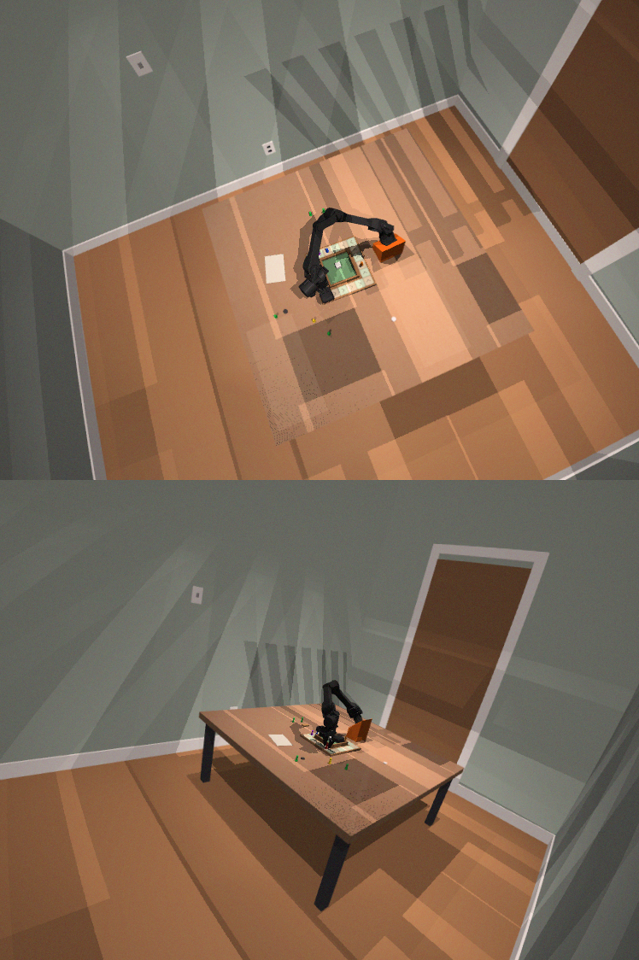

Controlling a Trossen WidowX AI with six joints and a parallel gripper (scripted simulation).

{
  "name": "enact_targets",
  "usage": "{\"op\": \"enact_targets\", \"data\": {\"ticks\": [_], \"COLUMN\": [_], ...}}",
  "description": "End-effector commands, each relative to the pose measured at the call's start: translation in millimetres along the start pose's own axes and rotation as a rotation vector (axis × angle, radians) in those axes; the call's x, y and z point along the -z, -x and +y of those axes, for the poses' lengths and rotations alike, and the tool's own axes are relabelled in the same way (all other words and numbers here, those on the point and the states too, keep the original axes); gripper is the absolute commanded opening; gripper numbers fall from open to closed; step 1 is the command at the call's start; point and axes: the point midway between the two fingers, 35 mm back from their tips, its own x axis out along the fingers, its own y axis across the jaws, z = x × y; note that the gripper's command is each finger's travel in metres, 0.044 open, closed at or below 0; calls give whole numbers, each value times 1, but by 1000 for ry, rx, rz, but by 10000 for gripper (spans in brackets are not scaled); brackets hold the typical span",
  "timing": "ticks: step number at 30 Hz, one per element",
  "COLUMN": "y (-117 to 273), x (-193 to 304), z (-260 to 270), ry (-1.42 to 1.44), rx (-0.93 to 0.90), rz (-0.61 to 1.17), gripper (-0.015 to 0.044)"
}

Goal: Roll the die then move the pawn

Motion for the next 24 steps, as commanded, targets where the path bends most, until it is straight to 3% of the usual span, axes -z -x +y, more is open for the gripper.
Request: {"op": "enact_targets", "data": {"ticks": [1,8,13,24], "y": [-2,-2,-1,60], "x": [1,1,0,-6], "z": [0,0,0,5], "ry": [6,6,6,2], "rx": [6,6,6,-4], "rz": [-1,-1,-1,-9], "gripper": [69,3,0,0]}}
